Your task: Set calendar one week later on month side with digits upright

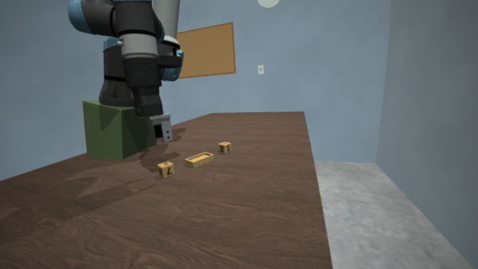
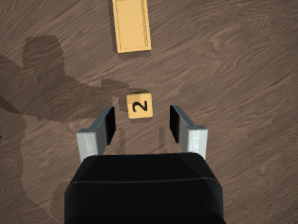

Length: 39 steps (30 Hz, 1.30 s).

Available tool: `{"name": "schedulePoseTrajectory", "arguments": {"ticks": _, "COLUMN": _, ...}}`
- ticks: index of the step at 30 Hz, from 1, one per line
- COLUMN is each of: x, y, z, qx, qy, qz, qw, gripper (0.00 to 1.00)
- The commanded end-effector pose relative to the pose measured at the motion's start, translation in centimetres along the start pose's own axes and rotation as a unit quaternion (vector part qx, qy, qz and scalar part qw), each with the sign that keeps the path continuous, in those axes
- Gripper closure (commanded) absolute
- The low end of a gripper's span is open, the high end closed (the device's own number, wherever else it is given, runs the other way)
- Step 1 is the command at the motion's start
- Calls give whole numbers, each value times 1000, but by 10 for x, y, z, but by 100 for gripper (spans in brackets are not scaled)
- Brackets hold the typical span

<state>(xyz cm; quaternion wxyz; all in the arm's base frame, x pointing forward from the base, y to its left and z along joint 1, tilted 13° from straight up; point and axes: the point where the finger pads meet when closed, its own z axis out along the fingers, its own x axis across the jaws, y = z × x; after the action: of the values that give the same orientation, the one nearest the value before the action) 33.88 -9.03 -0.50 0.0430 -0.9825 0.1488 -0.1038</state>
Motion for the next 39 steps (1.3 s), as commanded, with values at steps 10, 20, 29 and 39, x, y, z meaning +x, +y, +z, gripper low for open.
{"name": "schedulePoseTrajectory", "arguments": {"ticks": 10, "x": 7, "y": -11, "z": 1, "qx": -1, "qy": -1, "qz": 76, "qw": 997, "gripper": 0}}
{"name": "schedulePoseTrajectory", "arguments": {"ticks": 20, "x": 15, "y": -25, "z": 2, "qx": -2, "qy": -3, "qz": 172, "qw": 985, "gripper": 0}}
{"name": "schedulePoseTrajectory", "arguments": {"ticks": 29, "x": 21, "y": -37, "z": 4, "qx": -4, "qy": -4, "qz": 256, "qw": 967, "gripper": 0}}
{"name": "schedulePoseTrajectory", "arguments": {"ticks": 39, "x": 29, "y": -56, "z": 5, "qx": -6, "qy": -5, "qz": 391, "qw": 920, "gripper": 0}}
